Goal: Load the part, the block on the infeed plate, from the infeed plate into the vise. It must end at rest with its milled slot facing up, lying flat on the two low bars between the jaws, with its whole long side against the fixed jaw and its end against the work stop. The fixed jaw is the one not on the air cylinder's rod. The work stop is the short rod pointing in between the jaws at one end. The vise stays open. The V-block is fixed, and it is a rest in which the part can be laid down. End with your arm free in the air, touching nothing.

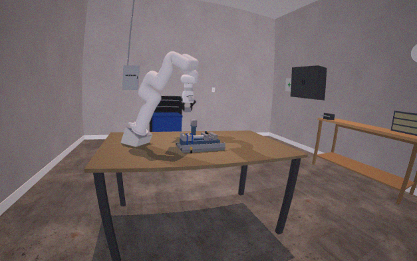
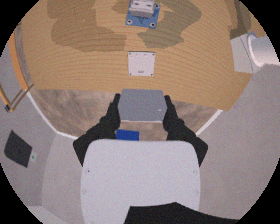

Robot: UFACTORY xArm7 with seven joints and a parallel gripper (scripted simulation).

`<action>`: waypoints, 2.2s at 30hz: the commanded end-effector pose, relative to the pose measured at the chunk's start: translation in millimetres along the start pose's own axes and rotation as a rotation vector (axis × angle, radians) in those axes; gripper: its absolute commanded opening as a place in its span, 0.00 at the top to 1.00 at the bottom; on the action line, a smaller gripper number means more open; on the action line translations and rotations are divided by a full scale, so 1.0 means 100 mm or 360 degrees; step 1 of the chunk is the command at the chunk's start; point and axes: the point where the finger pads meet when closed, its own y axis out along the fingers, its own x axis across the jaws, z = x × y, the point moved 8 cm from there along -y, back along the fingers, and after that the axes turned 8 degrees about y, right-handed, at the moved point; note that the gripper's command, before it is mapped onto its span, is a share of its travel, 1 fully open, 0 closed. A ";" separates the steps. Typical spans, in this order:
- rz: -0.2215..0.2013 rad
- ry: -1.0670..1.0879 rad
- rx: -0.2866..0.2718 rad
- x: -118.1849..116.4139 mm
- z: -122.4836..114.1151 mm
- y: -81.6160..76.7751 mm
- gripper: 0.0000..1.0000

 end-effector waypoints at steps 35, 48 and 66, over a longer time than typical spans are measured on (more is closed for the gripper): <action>0.0003 0.0001 -0.0007 -0.01 0.00 -0.14 1.00; -0.0015 0.0015 -0.0029 -0.05 0.14 -0.18 1.00; -0.0045 0.0064 -0.0085 -0.17 0.58 -0.27 1.00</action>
